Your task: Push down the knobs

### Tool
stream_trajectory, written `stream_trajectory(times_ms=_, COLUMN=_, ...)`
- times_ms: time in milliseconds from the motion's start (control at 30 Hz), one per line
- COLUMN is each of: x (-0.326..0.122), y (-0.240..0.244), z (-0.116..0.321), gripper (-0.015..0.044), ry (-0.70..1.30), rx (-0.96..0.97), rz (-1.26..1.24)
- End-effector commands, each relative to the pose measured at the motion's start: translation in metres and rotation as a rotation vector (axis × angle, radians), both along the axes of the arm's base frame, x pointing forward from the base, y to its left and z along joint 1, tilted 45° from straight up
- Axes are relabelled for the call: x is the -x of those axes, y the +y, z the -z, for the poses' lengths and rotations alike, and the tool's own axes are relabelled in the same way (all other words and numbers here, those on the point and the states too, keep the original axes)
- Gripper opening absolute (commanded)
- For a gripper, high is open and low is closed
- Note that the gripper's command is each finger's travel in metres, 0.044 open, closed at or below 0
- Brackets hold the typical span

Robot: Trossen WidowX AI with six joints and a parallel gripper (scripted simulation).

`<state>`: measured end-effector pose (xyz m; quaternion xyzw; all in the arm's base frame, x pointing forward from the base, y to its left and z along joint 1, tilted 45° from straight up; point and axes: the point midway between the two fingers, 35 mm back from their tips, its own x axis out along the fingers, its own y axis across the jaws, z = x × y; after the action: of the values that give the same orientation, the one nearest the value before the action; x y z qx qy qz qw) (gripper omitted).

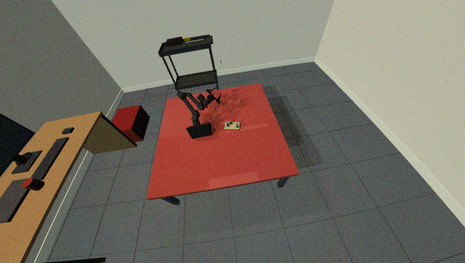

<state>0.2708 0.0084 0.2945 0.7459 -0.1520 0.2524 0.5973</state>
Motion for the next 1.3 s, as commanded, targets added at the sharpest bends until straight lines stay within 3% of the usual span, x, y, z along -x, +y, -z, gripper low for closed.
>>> stream_trajectory(times_ms=0, x=-0.001, y=0.0, z=0.0, gripper=0.0374, ry=0.003, rx=0.004, rz=0.002)
stream_trajectory(times_ms=467, x=-0.062, y=-0.007, z=0.04, gripper=0.0006, ry=0.265, rx=0.349, rz=0.145)
stream_trajectory(times_ms=1267, x=-0.131, y=-0.03, z=0.138, gripper=0.0, ry=0.683, rx=1.043, rz=0.111)
